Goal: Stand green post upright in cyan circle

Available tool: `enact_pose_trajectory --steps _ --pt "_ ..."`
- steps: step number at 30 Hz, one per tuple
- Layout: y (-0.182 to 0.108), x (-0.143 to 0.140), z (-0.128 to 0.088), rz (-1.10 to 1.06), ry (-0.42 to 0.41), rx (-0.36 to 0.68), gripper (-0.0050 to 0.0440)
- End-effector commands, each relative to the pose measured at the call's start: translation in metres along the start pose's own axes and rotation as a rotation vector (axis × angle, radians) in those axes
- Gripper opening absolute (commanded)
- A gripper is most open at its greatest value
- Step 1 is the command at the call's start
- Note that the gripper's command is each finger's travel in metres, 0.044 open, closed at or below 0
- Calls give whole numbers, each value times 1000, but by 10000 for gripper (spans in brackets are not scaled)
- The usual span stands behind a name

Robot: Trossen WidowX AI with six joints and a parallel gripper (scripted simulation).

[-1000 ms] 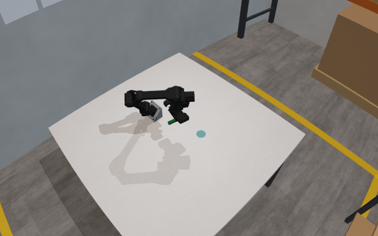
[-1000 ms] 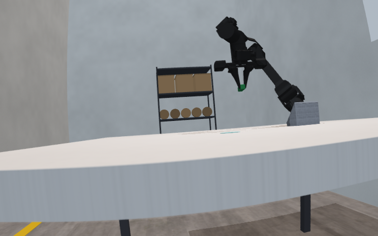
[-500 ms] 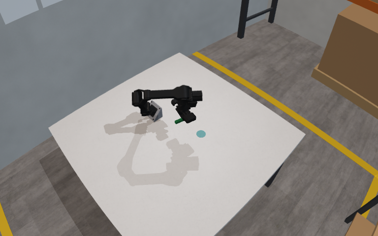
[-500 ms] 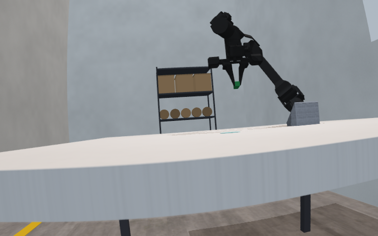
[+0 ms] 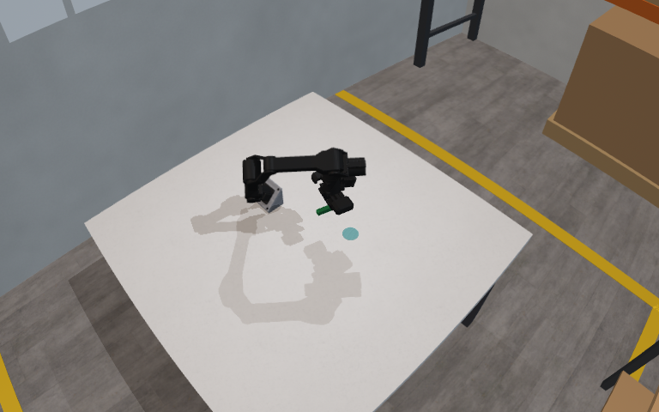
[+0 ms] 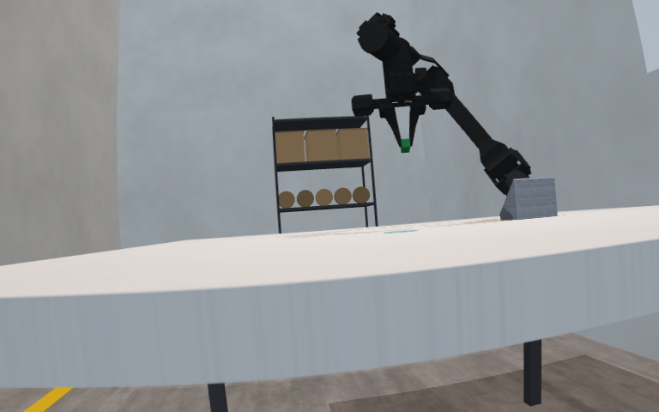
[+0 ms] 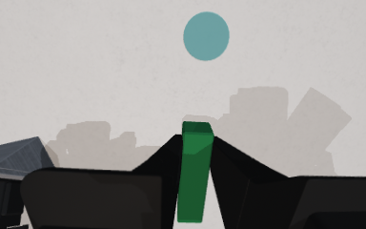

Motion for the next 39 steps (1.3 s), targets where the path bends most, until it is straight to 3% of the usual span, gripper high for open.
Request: enact_pose_trajectory --steps 1,26,39 --pt "11 -4 -5 27 -6 -17 22" --pt "71 -11 5 108 -9 -23 22" --pt "68 -13 8 115 27 -50 22"
Point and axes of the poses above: the point midway between the two fingers, 35 mm back from their tips, its own z axis out along the fingers, its own x axis across the jaws, y = z × x, the point moved 3 cm from there along -z, back along the fingers, and after that the axes turned 11 degrees about z, right-handed, at the moved point
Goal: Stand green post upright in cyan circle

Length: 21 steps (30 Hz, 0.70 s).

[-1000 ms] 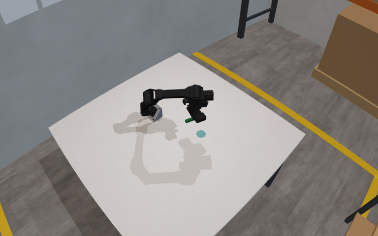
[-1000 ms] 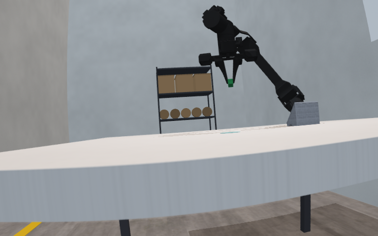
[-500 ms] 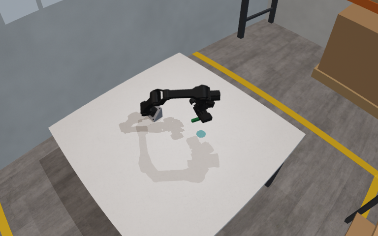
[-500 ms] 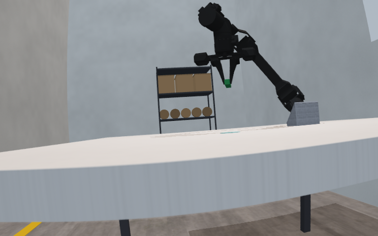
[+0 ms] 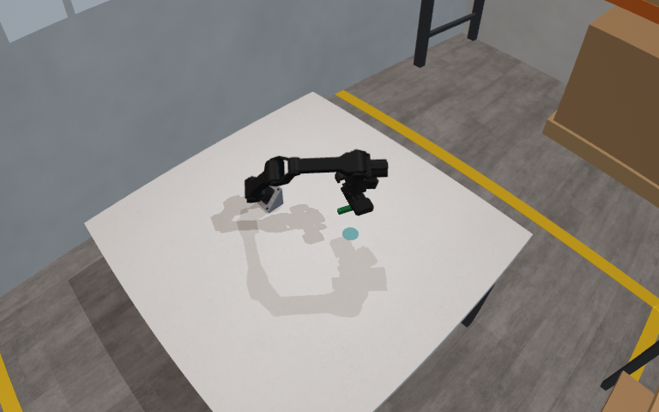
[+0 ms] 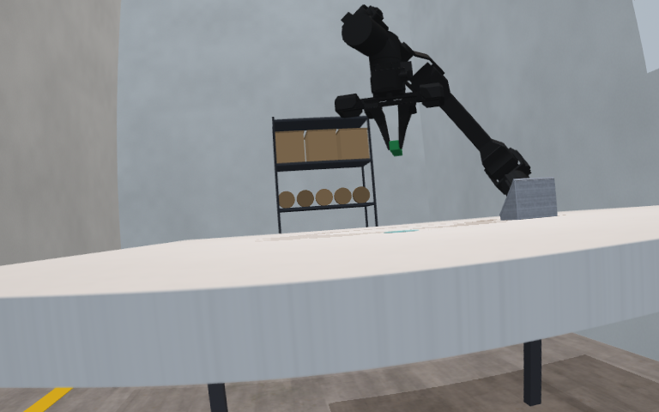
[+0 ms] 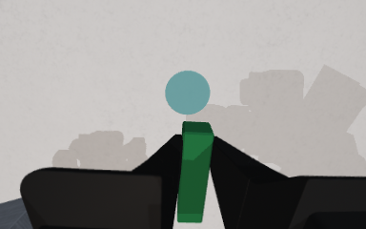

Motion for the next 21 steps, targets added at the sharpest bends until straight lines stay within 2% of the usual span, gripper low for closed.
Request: enact_pose_trajectory --steps 1,21 --pt "-4 -4 -6 13 22 -42 22" --pt "-4 -5 5 36 128 -144 22"
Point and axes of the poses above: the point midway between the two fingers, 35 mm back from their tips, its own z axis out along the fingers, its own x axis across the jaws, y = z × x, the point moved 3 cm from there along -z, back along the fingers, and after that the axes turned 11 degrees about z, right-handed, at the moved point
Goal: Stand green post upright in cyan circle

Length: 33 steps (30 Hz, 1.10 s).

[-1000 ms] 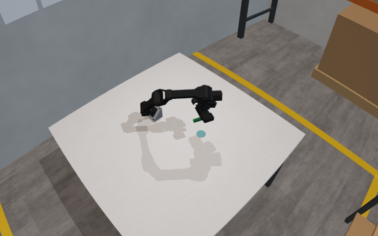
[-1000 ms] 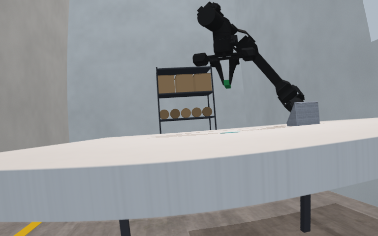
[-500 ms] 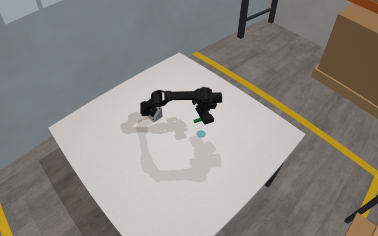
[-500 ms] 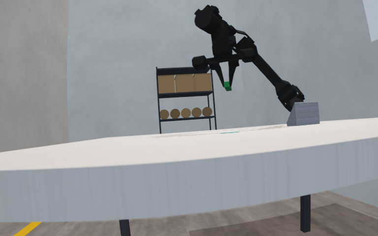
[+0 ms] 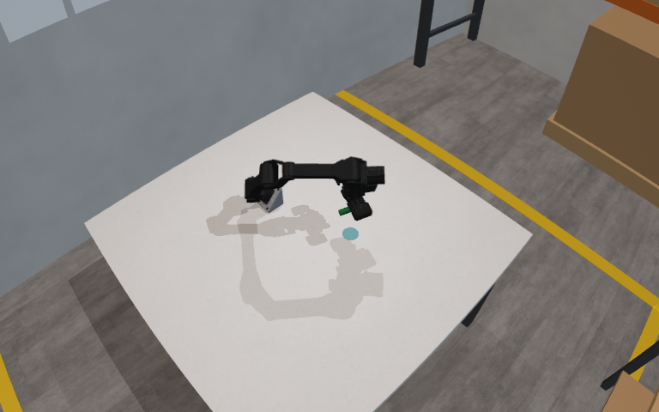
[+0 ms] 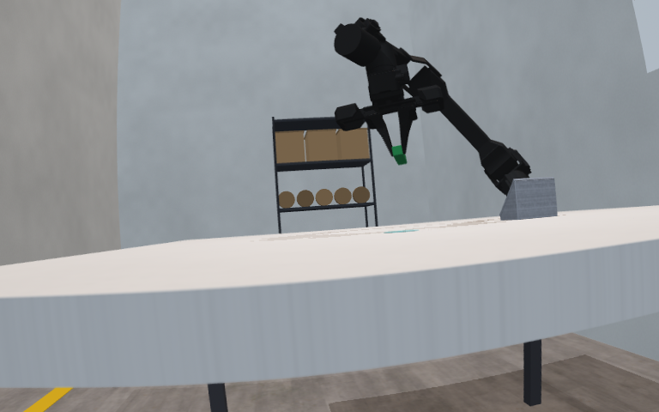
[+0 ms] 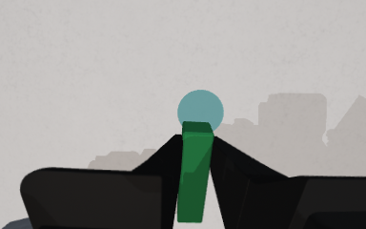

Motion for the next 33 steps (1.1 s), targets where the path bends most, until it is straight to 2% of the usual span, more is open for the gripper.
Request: enact_pose_trajectory --steps 1,33 --pt "-3 -4 -7 11 22 -56 22" --pt "-4 -7 6 33 159 -241 22"
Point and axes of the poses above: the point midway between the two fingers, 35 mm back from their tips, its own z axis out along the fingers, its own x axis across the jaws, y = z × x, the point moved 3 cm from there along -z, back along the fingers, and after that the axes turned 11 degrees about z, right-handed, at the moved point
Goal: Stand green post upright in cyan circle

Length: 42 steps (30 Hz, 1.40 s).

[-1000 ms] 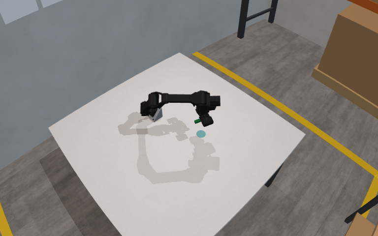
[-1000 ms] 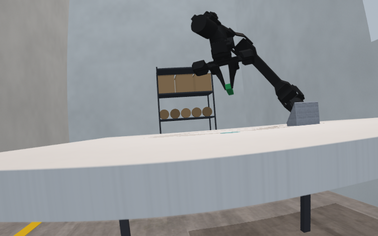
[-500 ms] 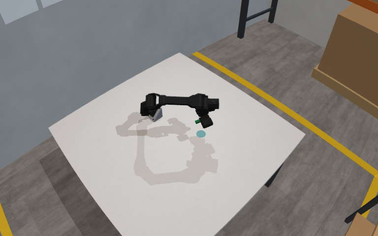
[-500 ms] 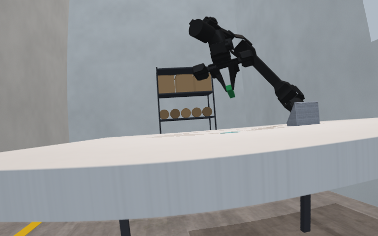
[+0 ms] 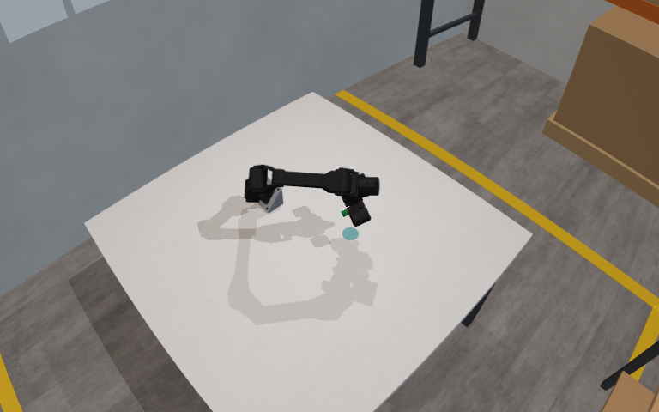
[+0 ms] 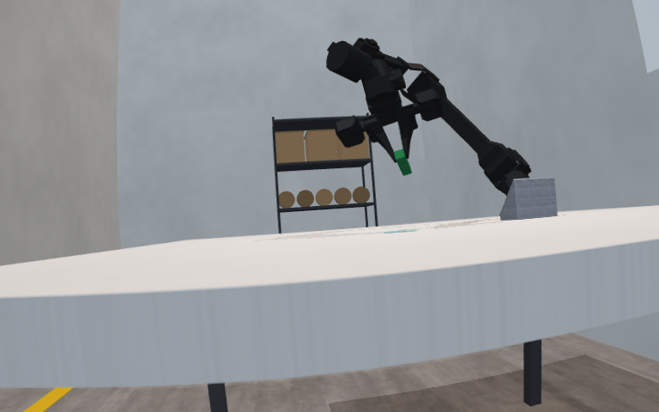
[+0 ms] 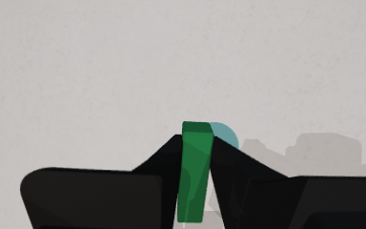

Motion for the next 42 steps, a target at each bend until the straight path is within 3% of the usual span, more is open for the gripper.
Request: enact_pose_trajectory --steps 1,42 --pt "0 -3 -9 3 14 -60 22" --pt "-7 -10 -1 -2 135 -340 22"
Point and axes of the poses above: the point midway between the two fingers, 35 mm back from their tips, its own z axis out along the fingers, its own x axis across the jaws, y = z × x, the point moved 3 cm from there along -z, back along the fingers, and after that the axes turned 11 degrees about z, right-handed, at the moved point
